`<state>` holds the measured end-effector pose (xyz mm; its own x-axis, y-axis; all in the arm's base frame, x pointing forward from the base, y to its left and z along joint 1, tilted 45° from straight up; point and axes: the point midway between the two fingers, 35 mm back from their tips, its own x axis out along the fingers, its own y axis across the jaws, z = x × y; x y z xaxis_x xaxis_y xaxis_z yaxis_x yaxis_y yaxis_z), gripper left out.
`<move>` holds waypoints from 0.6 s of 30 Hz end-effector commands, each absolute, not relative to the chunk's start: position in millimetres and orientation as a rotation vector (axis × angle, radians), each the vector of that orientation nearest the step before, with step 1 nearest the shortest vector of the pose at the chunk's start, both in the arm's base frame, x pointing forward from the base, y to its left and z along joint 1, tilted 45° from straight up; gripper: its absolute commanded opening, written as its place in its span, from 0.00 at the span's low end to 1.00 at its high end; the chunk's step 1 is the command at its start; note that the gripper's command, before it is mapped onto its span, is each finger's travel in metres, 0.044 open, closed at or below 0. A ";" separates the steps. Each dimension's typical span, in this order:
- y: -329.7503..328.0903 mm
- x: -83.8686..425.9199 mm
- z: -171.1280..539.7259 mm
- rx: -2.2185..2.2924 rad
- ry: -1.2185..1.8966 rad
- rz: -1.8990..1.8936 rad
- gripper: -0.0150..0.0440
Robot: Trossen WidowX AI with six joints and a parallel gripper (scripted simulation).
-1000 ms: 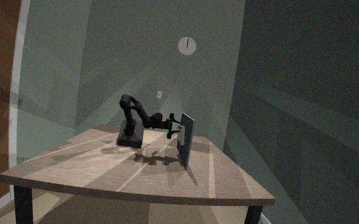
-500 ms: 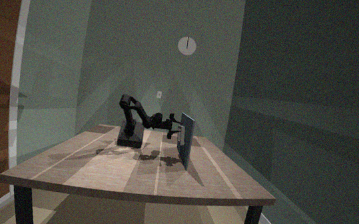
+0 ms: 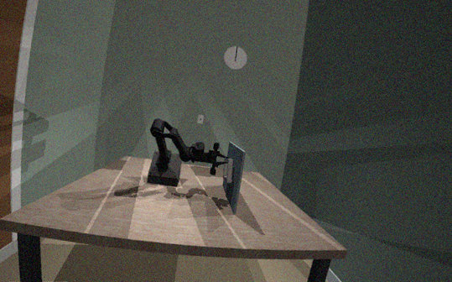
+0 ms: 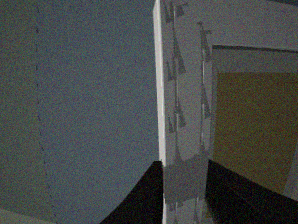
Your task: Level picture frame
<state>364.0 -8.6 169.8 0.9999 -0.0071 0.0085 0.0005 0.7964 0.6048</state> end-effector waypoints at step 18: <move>-6.4 364.1 171.4 0.651 -0.012 -0.007 0.25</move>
